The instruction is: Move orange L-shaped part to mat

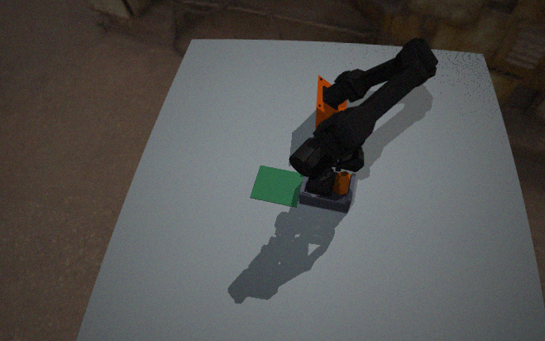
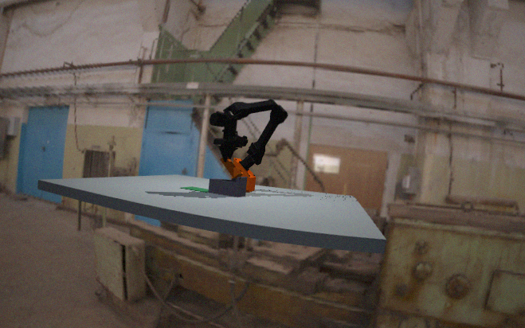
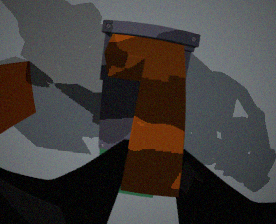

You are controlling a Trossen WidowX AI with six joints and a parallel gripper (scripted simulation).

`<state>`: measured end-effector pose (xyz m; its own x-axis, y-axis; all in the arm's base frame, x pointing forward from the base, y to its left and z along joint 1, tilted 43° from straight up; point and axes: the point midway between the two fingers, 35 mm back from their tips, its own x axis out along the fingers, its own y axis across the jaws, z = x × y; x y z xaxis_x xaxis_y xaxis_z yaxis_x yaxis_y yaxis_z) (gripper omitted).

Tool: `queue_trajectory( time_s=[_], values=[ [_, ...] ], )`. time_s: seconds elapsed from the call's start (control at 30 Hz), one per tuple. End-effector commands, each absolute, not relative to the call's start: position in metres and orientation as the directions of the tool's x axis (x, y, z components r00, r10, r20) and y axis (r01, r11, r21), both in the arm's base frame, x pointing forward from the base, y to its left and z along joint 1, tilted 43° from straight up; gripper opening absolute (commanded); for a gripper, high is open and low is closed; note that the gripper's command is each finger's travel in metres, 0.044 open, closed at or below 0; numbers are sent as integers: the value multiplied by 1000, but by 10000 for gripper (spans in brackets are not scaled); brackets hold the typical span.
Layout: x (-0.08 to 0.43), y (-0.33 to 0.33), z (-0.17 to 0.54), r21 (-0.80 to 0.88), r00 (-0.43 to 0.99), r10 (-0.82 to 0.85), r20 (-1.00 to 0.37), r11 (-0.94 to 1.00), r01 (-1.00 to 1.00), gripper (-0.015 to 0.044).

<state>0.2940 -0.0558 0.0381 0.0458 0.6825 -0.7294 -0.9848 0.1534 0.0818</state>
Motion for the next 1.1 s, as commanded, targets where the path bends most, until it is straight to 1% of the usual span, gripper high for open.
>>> queue_trajectory(
  time_s=[0.0, 0.33, 1.07],
  values=[
    [295, -61, 43, 74, 49, 677, -734, 151, -986, 0],
    [294, -65, 43, 74, 49, 677, -734, 151, -986, 0],
    [265, -140, -33, 73, 49, 671, -740, 151, -986, 0]
  ],
)
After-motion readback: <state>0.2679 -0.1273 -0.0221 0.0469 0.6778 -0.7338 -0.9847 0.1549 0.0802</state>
